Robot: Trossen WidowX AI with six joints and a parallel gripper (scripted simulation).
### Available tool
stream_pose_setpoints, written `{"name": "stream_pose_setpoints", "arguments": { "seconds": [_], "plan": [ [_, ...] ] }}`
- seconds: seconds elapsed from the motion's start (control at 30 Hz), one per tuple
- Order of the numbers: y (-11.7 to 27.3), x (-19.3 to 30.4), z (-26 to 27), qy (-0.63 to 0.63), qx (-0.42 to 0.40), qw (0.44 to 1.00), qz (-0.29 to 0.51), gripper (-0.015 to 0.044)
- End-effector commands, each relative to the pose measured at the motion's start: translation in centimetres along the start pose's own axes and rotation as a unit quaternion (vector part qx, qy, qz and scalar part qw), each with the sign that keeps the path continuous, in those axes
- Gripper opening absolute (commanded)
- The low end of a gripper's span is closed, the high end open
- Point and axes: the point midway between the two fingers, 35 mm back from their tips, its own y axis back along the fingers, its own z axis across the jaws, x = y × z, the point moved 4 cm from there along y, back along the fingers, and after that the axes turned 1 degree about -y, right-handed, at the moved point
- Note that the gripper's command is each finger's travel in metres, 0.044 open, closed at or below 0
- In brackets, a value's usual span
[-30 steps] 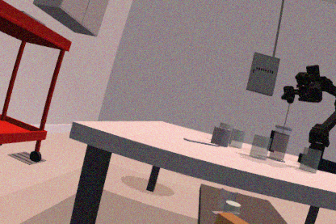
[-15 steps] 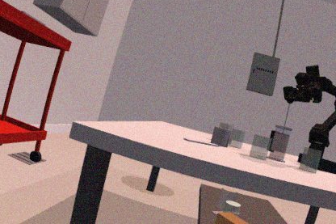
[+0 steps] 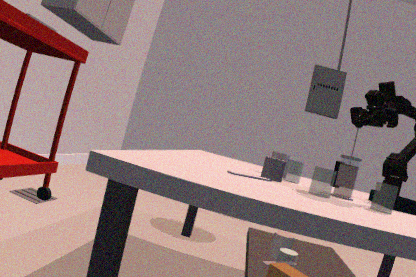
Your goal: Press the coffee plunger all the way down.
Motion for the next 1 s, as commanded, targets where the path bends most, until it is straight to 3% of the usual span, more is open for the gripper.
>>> {"name": "stream_pose_setpoints", "arguments": {
  "seconds": [0.0,0.97],
  "plan": [
    [-0.5,0.9,0.0,0.0,0.001,1.0,0.007,0.0119],
    [-3.4,4.8,-0.1,0.0,0.001,1.0,0.007,0.0119]
  ]
}}
